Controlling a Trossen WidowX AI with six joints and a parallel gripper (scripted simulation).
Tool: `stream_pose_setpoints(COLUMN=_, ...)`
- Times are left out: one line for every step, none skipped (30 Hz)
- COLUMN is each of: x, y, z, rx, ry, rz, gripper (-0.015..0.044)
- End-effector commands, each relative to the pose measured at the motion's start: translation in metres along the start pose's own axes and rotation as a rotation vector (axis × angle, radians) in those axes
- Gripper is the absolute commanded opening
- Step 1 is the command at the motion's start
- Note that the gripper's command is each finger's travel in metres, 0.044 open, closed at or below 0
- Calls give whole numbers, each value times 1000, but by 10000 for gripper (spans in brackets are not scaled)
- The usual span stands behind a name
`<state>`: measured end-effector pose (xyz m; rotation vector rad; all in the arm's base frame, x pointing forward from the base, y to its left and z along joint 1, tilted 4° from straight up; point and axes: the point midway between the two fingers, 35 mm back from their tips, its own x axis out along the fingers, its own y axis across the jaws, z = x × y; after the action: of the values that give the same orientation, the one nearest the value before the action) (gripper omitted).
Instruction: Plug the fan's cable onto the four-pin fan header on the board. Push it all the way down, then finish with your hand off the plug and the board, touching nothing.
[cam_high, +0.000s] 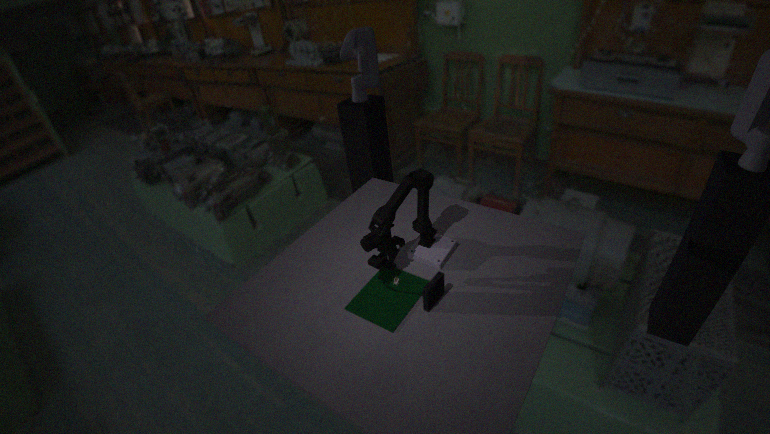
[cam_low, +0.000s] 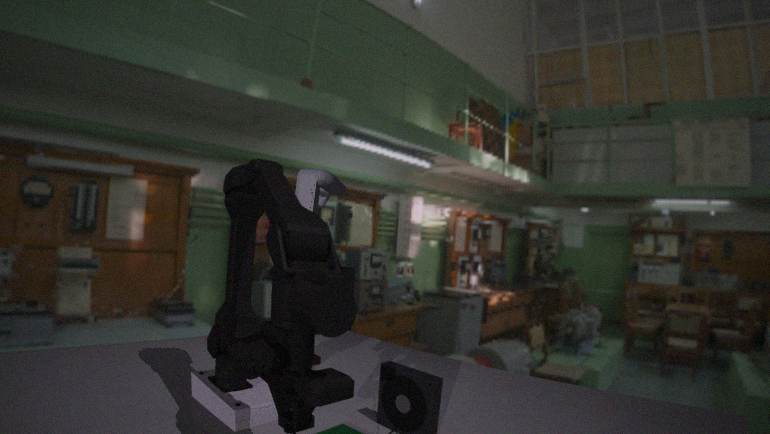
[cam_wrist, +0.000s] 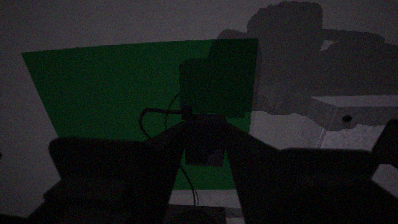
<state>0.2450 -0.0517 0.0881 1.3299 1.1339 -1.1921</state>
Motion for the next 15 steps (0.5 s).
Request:
stream_pose_setpoints(x=-3, y=7, z=-4, rx=-143, ry=-4, rz=7, gripper=0)
stream_pose_setpoints(x=-3, y=9, z=-6, rx=-177, ry=-4, rz=7, gripper=0)
stream_pose_setpoints(x=-3, y=10, z=-7, rx=-212, ry=-5, rz=7, gripper=0)
stream_pose_setpoints(x=-3, y=11, z=-8, rx=-247, ry=-5, rz=7, gripper=0)
stream_pose_setpoints(x=-4, y=12, z=-10, rx=-281, ry=-5, rz=7, gripper=0)
stream_pose_setpoints(x=-4, y=13, z=-11, rx=-316, ry=-5, rz=7, gripper=0)
stream_pose_setpoints(x=-4, y=15, z=-12, rx=-351, ry=-5, rz=7, gripper=0)
stream_pose_setpoints(x=-4, y=16, z=-14, rx=-385, ry=-5, rz=7, gripper=0)
stream_pose_setpoints(x=-4, y=17, z=-15, rx=-420, ry=-5, rz=7, gripper=0)
stream_pose_setpoints(x=-4, y=18, z=-16, rx=-455, ry=-5, rz=7, gripper=0)
stream_pose_setpoints(x=-4, y=19, z=-18, rx=-489, ry=-5, rz=7, gripper=0)
stream_pose_setpoints(x=-4, y=20, z=-19, rx=-524, ry=-5, rz=7, gripper=0)
stream_pose_setpoints(x=-4, y=21, z=-21, rx=-559, ry=-5, rz=7, gripper=0)
stream_pose_setpoints(x=-4, y=23, z=-22, rx=-593, ry=-5, rz=7, gripper=0)
stream_pose_setpoints(x=-5, y=24, z=-24, rx=-628, ry=-5, rz=7, gripper=0)
